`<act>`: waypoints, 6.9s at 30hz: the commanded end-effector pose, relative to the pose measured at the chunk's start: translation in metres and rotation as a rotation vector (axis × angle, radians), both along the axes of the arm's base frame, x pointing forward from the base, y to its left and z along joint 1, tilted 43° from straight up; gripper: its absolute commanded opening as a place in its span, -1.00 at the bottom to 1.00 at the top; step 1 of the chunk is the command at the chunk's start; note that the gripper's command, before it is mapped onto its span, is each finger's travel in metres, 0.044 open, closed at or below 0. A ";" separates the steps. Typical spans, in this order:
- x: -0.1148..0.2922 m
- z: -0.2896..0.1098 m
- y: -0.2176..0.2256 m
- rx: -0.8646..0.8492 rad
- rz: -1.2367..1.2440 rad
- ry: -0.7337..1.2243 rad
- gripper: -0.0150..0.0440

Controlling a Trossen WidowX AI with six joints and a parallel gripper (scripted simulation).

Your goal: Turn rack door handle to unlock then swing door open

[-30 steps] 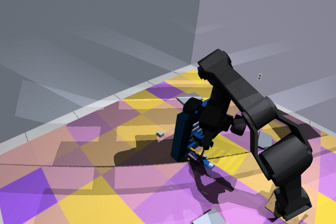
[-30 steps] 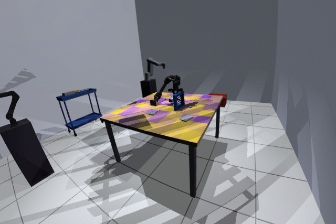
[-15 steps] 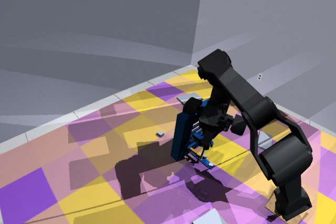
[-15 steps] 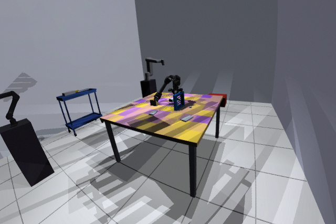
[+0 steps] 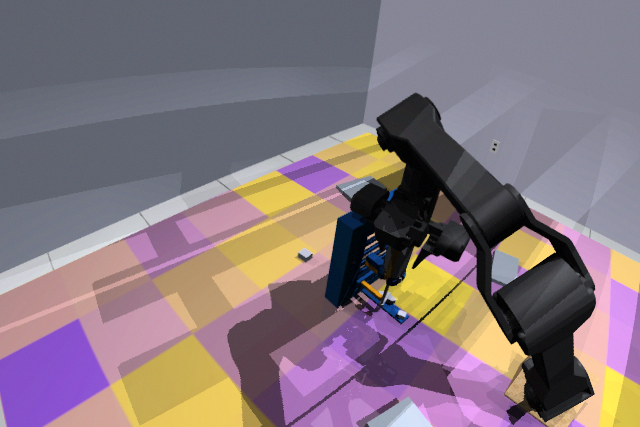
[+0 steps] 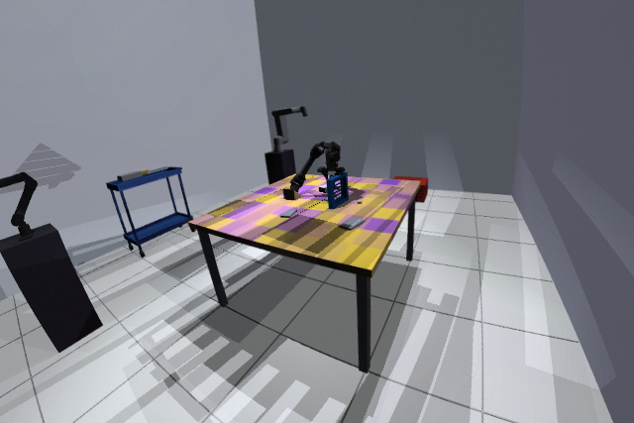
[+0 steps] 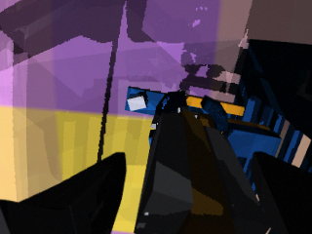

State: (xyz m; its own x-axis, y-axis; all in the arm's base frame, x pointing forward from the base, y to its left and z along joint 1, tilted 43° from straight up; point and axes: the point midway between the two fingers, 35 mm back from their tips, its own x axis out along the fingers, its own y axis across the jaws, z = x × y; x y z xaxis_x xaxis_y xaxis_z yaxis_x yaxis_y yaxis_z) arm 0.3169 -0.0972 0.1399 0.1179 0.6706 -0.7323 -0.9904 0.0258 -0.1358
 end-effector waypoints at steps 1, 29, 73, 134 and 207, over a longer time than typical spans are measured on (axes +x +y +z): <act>0.001 -0.001 0.002 0.021 -0.127 0.117 0.52; 0.002 -0.001 0.002 0.185 -1.143 1.047 0.52; 0.002 -0.001 0.002 0.414 -2.574 2.362 0.52; -0.006 -0.003 0.000 0.388 -2.410 2.211 -0.41; -0.086 -0.073 -0.062 0.243 -1.533 1.403 -0.41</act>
State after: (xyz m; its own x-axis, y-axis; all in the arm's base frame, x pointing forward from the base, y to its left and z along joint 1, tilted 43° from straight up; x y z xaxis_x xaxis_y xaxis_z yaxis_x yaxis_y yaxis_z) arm 0.2311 -0.1555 0.0710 0.1174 0.6687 -0.7342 0.4991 0.5994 0.6258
